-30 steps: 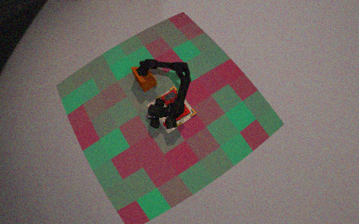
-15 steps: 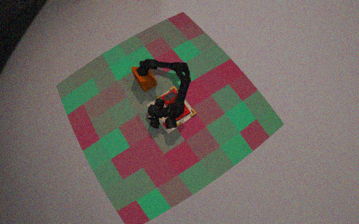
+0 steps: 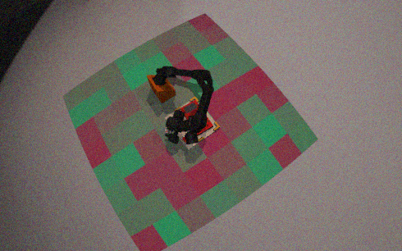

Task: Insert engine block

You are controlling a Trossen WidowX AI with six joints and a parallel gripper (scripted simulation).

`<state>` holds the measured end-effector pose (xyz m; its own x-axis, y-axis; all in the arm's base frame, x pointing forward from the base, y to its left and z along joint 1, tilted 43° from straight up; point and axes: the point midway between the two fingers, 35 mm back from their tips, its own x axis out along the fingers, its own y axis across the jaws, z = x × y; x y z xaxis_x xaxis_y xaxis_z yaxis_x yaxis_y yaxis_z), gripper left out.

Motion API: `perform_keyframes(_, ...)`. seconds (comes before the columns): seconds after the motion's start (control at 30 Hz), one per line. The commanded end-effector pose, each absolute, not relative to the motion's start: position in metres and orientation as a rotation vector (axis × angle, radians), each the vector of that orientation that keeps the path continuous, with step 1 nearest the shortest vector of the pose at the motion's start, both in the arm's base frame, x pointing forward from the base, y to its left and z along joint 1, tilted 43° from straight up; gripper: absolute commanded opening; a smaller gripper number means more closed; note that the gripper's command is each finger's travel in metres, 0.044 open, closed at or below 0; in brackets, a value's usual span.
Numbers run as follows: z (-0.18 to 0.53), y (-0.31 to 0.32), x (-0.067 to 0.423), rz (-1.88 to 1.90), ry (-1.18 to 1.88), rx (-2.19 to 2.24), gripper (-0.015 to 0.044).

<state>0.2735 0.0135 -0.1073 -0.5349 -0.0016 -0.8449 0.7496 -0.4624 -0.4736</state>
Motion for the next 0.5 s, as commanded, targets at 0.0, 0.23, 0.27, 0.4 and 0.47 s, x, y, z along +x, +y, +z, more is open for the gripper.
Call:
perform_keyframes(0.0, -0.096, 0.013, 0.282, -2.027, 1.241, 1.132, 0.044)
perform_keyframes(0.23, -0.073, 0.011, 0.295, -2.027, 1.24, 1.132, 0.044)
perform_keyframes(0.27, -0.073, 0.01, 0.295, -2.027, 1.24, 1.132, 0.044)
perform_keyframes(0.4, -0.076, 0.011, 0.294, -2.028, 1.234, 1.14, 0.044)
perform_keyframes(0.47, -0.076, 0.011, 0.294, -2.028, 1.234, 1.14, 0.044)
